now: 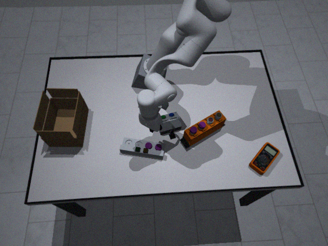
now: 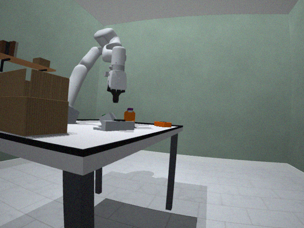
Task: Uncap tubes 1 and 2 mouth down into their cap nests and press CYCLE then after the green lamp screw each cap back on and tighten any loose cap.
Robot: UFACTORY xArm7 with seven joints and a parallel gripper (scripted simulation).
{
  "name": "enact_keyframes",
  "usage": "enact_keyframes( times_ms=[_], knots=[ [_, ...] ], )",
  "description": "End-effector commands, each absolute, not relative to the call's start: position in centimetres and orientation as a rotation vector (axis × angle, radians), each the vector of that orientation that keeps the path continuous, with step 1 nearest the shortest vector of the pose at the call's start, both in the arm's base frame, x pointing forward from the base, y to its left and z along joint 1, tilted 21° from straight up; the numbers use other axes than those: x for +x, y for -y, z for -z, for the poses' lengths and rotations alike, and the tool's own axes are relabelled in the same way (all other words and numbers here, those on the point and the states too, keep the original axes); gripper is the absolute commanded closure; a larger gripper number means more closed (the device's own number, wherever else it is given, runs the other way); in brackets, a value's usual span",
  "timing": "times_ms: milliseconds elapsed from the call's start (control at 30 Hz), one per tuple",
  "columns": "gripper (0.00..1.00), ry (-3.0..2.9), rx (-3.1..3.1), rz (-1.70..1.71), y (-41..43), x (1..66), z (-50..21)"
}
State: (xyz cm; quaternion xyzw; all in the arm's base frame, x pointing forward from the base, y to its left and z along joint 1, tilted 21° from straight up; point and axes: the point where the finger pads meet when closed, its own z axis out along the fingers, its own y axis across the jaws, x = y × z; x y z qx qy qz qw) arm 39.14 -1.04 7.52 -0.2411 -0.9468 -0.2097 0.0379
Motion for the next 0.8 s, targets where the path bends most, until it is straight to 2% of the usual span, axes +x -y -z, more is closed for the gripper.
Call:
enact_keyframes(
  times_ms=[0, 433, 767],
  knots=[
    [1.00, 2.779, -1.140, 0.555, -0.4, 37.2, -7.7],
    [1.00, 2.401, -1.693, 0.496, -3.9, 32.9, -7.1],
    [1.00, 2.401, -1.693, 0.496, -6.8, 29.3, -6.7]
  ],
)
